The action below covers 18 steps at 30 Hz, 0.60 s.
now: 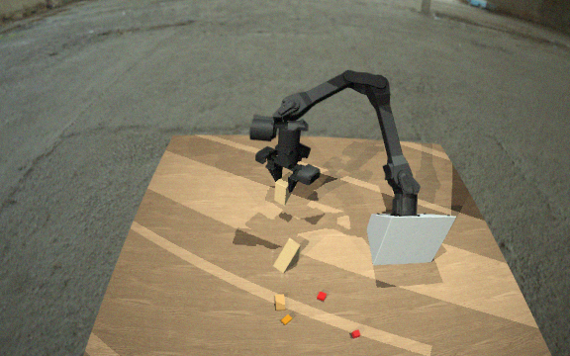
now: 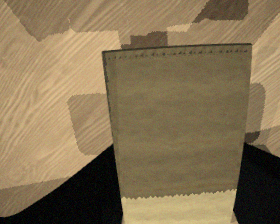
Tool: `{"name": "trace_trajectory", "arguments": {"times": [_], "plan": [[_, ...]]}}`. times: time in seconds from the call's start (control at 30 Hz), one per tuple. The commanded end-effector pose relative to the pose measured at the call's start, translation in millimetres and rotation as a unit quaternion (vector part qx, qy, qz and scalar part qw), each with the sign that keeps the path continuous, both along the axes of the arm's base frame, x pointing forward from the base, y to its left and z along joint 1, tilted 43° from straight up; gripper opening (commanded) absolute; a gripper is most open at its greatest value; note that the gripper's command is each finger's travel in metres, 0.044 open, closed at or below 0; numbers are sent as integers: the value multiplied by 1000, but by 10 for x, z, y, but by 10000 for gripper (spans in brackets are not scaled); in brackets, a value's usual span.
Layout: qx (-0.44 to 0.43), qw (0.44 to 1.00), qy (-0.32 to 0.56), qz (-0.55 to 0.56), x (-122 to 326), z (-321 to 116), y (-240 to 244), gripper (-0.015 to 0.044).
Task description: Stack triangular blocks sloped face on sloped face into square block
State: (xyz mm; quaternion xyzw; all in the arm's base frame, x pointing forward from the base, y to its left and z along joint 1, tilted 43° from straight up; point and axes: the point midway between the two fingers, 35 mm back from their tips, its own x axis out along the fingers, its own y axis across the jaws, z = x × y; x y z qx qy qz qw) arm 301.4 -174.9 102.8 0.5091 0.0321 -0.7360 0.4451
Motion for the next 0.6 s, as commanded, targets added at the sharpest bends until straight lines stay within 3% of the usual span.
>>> {"name": "trace_trajectory", "arguments": {"times": [0.0,0.57], "plan": [[7,1000,4,-5,124,-133,133,0],[5,1000,3,-22,531,-553,732,0]]}}
